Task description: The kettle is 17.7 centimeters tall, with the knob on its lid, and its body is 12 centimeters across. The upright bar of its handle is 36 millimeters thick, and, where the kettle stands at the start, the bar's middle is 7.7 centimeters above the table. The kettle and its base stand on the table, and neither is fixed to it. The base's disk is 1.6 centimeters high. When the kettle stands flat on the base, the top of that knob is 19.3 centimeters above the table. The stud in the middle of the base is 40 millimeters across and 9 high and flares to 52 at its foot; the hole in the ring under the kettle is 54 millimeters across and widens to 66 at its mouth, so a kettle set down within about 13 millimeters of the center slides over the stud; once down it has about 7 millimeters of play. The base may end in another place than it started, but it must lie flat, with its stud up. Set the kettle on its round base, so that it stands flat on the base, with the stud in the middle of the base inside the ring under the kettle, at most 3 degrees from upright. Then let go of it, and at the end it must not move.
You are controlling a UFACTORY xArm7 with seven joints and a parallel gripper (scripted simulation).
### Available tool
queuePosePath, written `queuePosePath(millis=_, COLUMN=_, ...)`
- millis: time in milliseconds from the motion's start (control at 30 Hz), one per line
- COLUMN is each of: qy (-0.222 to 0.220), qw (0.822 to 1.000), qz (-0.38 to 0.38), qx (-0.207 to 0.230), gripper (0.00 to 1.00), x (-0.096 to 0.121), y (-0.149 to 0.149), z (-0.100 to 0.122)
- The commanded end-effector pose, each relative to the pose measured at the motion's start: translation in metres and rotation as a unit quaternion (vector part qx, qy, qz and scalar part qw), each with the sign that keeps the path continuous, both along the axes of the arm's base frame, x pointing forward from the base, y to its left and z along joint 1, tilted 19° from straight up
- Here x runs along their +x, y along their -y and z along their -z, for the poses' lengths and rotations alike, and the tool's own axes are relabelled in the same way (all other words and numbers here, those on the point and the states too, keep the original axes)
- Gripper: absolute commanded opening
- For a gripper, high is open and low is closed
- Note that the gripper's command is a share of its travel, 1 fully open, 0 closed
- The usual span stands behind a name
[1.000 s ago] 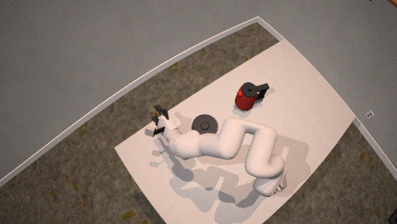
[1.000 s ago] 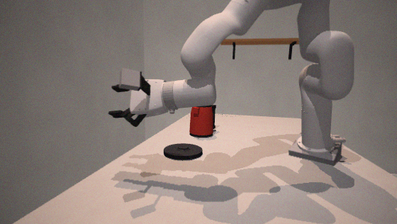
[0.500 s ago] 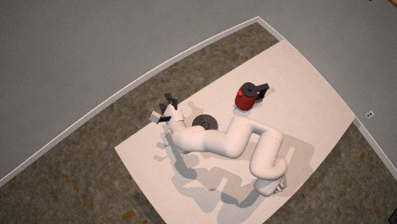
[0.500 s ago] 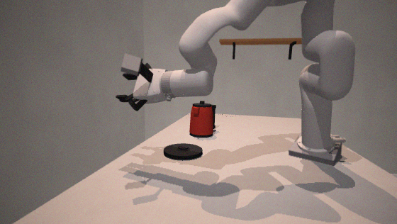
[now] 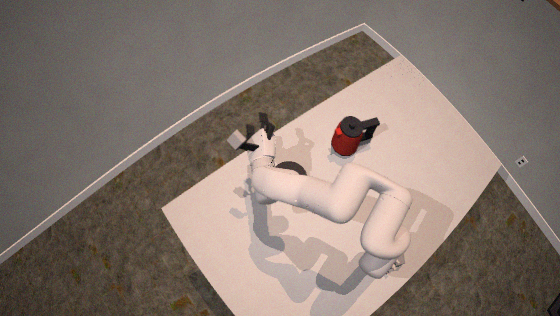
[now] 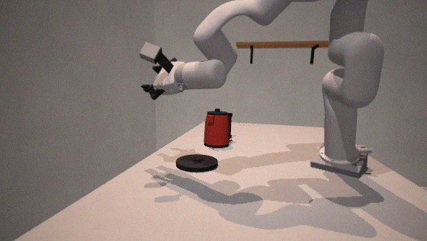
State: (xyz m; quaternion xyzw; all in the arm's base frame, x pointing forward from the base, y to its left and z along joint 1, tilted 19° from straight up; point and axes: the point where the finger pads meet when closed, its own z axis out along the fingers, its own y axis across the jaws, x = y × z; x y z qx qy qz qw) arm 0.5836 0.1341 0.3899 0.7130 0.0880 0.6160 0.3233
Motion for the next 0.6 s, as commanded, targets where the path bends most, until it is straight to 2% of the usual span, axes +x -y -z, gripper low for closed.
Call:
queuePosePath(millis=0, qy=0.0, qw=1.0, qz=0.022, qx=0.011, gripper=0.81, x=-0.002, y=0.016, z=-0.005)
queuePosePath(millis=267, qy=-0.009, qw=0.989, qz=0.127, qx=0.07, gripper=0.81, x=-0.021, y=0.092, z=-0.008)
queuePosePath(millis=500, qy=-0.019, qw=0.966, qz=0.223, qx=0.128, gripper=0.81, x=-0.05, y=0.157, z=-0.006)
queuePosePath(millis=567, qy=-0.019, qw=0.966, qz=0.223, qx=0.128, gripper=0.81, x=-0.05, y=0.157, z=-0.006)
